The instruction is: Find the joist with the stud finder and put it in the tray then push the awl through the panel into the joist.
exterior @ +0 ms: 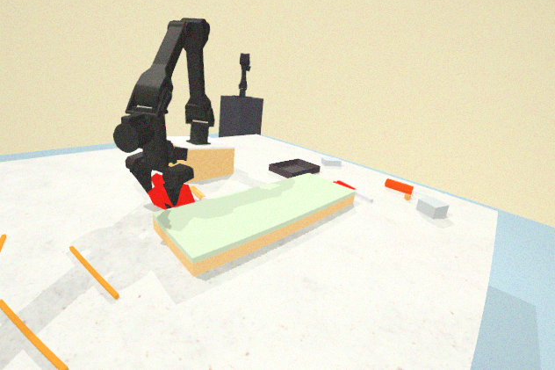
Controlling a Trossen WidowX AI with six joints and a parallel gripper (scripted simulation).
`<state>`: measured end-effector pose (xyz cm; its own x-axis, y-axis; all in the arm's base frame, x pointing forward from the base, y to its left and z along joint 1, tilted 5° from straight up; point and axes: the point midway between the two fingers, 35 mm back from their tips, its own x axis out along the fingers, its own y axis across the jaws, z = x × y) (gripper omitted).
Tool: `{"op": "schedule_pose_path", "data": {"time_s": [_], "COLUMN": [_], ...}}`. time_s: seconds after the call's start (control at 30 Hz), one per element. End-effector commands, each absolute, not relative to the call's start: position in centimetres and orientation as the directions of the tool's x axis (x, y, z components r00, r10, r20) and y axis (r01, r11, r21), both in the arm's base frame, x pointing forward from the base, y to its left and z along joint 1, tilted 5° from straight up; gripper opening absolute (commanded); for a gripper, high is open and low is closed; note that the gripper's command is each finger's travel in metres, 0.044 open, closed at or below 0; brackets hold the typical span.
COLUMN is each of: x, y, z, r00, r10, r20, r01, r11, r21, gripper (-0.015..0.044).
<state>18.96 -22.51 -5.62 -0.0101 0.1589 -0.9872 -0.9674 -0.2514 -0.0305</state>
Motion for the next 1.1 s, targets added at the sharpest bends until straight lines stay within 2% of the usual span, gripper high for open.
{"op": "schedule_pose_path", "data": {"time_s": [0.0,0.47,0.9,1.07], "x": [18.8,18.8,18.9,18.9], "y": [-22.3,-22.3,-22.6,-22.7], "z": [-6.0,-6.0,-3.8,-2.7], "r00": [-0.015,-0.015,-0.015,-0.015], "r10": [0.16,0.16,0.159,0.159], "r20": [-0.987,-0.987,-0.987,-0.987], "r01": [-0.968,-0.968,-0.968,-0.968], "r11": [-0.25,-0.25,-0.25,-0.25], "r21": [-0.025,-0.025,-0.025,-0.025], "gripper": [0.0433,0.034,0.0,0.0]}}
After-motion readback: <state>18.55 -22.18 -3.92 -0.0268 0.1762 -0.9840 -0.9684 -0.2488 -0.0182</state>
